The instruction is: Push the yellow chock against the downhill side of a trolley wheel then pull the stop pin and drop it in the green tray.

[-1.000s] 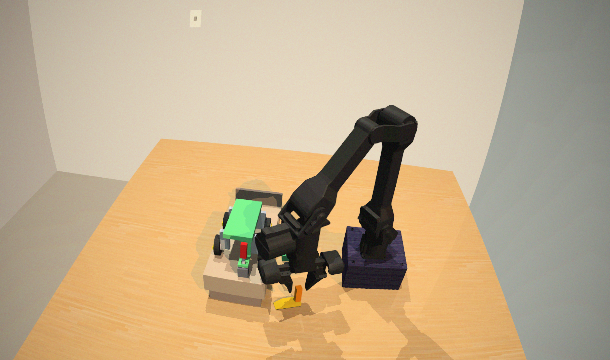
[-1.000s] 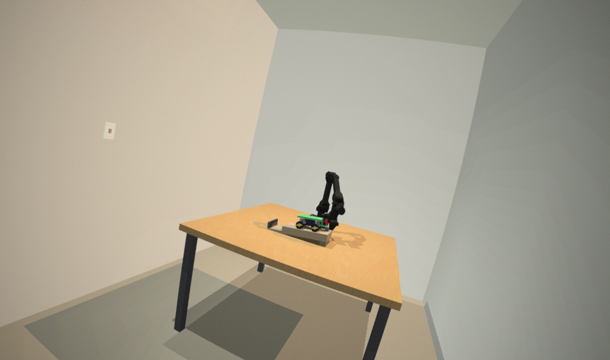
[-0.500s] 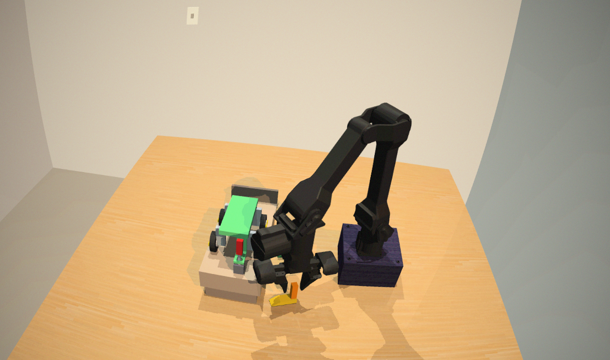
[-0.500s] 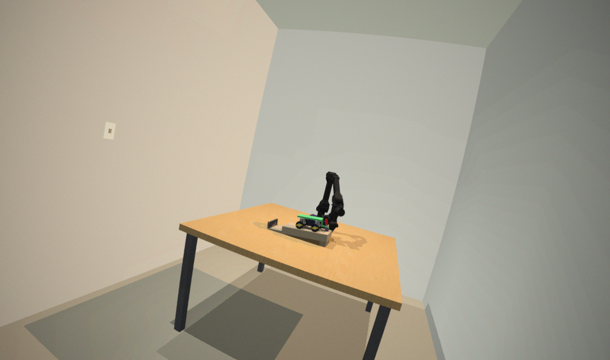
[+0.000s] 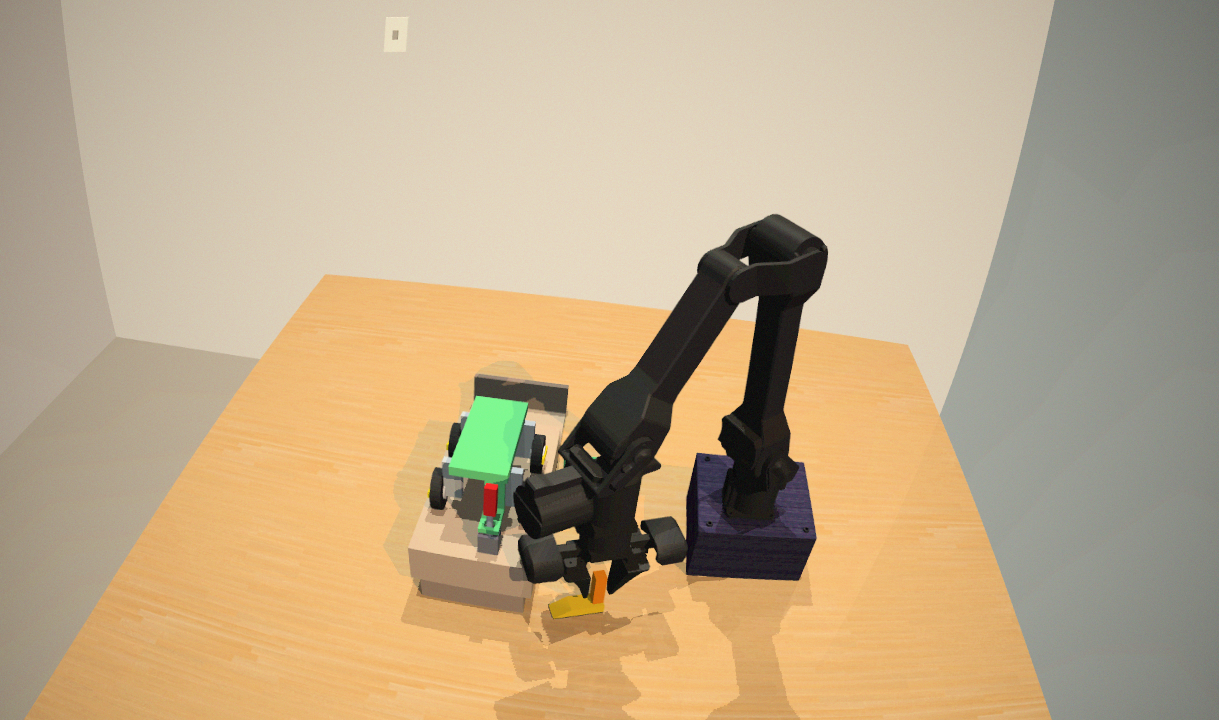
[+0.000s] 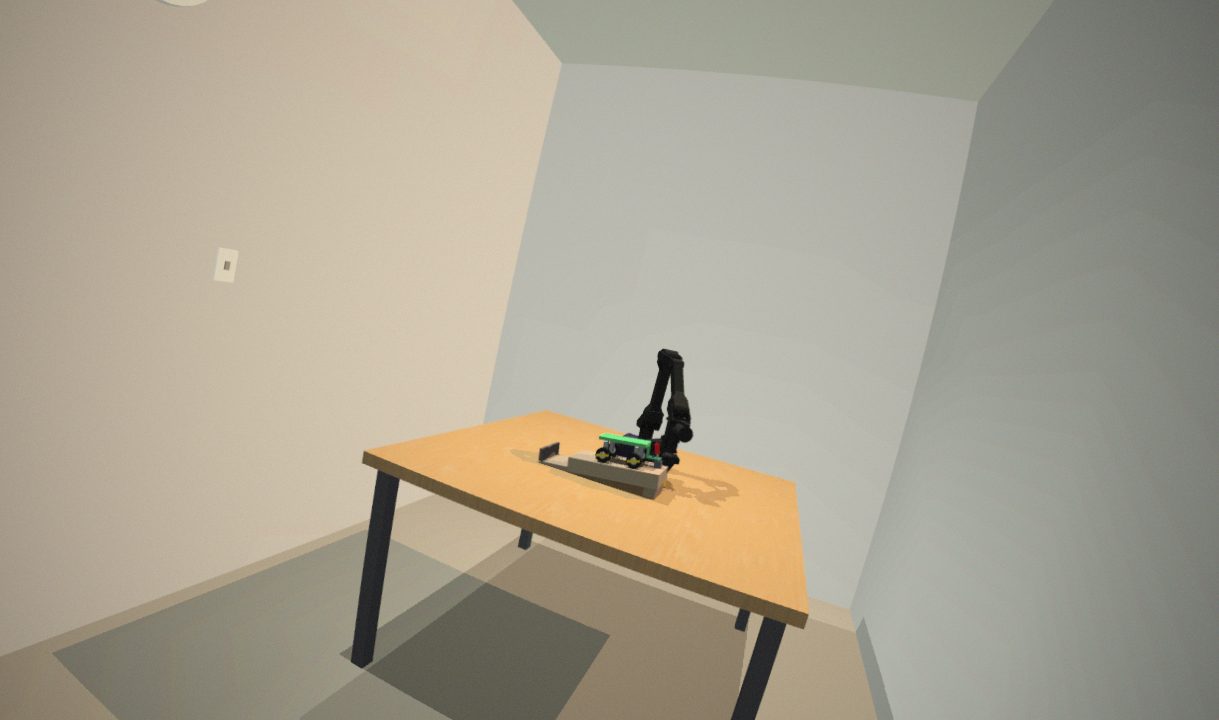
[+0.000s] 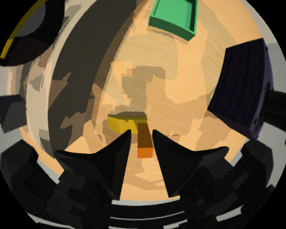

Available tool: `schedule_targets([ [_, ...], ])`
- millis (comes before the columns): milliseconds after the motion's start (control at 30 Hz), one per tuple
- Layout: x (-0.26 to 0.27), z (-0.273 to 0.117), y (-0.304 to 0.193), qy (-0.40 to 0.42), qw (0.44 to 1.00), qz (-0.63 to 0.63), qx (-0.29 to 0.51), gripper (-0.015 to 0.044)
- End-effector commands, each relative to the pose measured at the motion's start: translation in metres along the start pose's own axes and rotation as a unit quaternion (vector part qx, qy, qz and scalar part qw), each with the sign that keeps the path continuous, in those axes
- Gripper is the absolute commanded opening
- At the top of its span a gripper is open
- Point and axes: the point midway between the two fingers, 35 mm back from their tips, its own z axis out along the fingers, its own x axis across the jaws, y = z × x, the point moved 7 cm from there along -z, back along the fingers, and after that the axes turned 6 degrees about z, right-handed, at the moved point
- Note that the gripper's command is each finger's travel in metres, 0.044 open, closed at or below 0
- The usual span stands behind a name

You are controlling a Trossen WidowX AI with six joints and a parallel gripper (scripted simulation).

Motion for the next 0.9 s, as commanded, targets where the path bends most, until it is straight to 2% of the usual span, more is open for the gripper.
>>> schedule_targets([
  [0,0.000,0.000,0.000,0.001,1.000,0.000,0.000,0.0078],
  [267,0.000,0.000,0.000,0.001,1.000,0.000,0.000,0.0025],
  [300,0.000,-0.001,0.000,0.001,1.000,0.000,0.000,0.0000],
  [867,-0.001,-0.062,0.000,-0.002,1.000,0.001,-0.002,0.0000],
])
